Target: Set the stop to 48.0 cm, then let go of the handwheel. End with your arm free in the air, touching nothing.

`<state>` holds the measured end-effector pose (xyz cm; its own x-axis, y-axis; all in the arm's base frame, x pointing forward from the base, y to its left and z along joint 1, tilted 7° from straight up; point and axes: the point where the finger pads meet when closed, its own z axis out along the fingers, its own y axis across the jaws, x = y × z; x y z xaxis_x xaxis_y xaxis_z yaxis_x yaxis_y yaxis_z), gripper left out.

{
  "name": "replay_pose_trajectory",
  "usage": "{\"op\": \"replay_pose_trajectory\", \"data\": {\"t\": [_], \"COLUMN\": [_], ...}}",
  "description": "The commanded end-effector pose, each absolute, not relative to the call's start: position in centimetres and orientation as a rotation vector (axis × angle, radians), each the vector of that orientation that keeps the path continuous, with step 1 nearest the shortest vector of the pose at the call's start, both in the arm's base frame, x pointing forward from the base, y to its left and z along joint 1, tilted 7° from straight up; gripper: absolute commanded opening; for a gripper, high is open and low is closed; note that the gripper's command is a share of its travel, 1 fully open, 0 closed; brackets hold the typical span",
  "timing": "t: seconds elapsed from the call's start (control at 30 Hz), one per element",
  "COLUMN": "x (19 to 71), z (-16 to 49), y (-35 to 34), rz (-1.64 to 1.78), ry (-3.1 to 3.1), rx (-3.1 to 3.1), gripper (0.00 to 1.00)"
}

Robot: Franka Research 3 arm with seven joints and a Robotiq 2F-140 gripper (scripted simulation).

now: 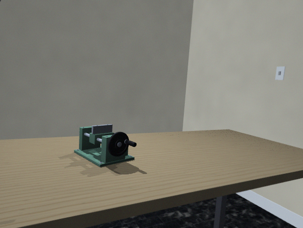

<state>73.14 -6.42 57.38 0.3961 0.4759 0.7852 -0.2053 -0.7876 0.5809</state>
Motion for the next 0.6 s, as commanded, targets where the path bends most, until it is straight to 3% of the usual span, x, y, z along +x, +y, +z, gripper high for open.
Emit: {"op": "replay_pose_trajectory", "data": {"t": [0.0,0.47,0.5,0.57], "x": [72.9,72.9,72.2,72.2], "z": [55.1,55.1,51.0,51.0], "y": [-9.5,-9.5,-12.6,-12.6], "rz": [1.415,1.415,1.386,1.386], "ry": [0.084,0.084,-0.126,-0.126], "rx": [2.128,2.128,2.247,2.247], "gripper": [1.0,1.0,1.0,1.0]}}
